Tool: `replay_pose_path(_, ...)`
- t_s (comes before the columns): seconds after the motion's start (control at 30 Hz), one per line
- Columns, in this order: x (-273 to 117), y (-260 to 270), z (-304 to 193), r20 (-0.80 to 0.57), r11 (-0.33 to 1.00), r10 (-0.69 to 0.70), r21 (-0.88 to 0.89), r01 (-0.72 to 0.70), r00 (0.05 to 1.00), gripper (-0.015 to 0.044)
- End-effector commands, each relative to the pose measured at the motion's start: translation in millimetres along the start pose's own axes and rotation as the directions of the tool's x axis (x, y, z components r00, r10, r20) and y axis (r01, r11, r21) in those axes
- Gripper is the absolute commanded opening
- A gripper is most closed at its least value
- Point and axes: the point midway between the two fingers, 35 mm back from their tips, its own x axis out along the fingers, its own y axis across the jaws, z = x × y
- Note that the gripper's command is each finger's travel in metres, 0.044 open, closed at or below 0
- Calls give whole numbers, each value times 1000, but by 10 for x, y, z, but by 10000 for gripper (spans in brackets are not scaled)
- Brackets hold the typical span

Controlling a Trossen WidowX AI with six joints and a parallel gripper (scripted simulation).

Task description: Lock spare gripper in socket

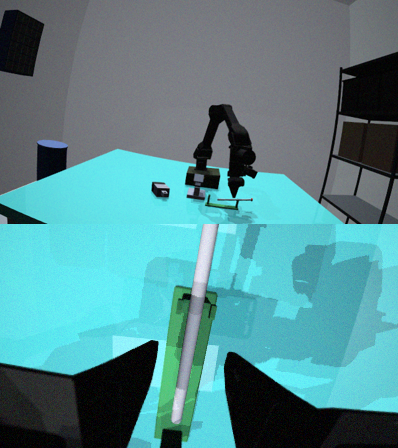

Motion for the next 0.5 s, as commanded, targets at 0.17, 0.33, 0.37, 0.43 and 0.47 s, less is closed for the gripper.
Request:
replay_pose_path(0.17, 143, 1, -33, -4, 1000, -2, -3, 2, 1000, 180)
replay_pose_path(0.33, 224, 4, -48, -5, 1000, -2, -3, 2, 1000, 180)
replay_pose_path(0.37, 240, 5, -51, -5, 1000, -2, -3, 2, 1000, 180)
replay_pose_path(0.43, 272, 7, -57, -5, 1000, -2, -3, 2, 1000, 180)
replay_pose_path(0.47, 288, 8, -60, -5, 1000, -2, -3, 2, 1000, 180)
